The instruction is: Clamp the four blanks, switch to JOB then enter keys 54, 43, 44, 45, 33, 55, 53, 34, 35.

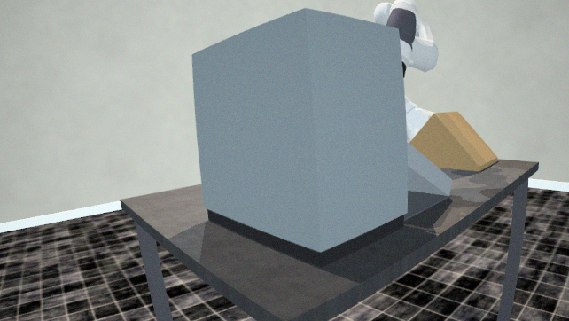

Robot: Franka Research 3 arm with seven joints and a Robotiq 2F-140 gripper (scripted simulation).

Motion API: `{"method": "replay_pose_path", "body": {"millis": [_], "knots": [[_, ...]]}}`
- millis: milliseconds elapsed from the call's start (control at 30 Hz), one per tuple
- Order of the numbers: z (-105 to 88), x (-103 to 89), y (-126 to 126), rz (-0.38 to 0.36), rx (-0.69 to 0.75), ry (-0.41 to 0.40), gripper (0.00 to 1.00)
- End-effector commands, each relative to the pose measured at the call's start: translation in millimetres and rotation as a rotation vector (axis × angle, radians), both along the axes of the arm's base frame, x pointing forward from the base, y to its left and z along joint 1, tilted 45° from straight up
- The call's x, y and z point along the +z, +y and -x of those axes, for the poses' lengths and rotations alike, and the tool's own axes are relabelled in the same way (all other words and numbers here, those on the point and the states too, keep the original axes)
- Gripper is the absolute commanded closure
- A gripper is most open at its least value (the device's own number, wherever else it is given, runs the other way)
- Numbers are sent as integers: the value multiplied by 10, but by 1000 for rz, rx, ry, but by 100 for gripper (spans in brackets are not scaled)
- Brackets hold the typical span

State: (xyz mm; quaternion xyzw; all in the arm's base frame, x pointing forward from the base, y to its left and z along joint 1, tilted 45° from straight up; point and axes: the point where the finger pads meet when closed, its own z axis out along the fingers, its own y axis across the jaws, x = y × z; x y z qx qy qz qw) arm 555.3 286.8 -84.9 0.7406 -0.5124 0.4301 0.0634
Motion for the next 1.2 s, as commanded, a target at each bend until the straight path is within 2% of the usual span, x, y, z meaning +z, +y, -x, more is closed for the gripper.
{"method": "replay_pose_path", "body": {"millis": [0,1167], "knots": [[-10,-10,19,2,10,2,100],[-51,-54,-18,2,10,2,100]]}}
